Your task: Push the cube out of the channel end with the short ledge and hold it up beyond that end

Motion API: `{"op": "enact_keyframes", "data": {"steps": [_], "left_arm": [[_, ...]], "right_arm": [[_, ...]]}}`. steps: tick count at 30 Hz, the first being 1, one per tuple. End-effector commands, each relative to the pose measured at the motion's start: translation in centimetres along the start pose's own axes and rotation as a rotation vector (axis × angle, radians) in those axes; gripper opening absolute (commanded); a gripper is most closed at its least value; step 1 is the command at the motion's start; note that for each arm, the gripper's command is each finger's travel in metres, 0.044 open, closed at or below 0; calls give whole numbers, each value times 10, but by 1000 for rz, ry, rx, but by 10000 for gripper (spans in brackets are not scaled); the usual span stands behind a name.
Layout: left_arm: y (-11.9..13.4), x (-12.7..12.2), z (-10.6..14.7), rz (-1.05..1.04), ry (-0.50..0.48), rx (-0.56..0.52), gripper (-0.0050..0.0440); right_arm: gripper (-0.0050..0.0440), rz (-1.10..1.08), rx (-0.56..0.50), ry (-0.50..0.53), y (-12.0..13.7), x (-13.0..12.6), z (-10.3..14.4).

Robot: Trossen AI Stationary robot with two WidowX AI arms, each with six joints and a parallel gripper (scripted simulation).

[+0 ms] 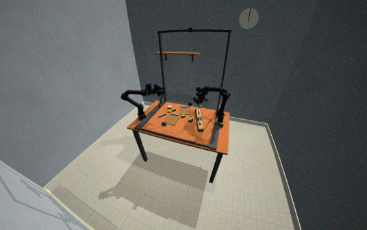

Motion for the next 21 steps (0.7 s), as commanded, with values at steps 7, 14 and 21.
{"op": "enact_keyframes", "data": {"steps": [7, 14, 21], "left_arm": [[35, 70, 70, -108, -215, -132, 0], [70, 97, 114, -187, -387, -128, 0], [112, 121, 79, -249, -304, 47, 0]], "right_arm": [[400, -6, -16, 2, -6, 0, 1], [400, -6, -16, 2, -6, 0, 1], [400, -6, -16, 2, -6, 0, 1]]}}
Point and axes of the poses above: on each arm, the point midway between the two fingers, 35 mm back from their tips, its own z axis back along the fingers, its own x axis across the jaws, y = z × x, the point moved 5 cm from there along z, back along the fingers, and after that the axes turned 2 degrees about z, right-handed, at the moved point
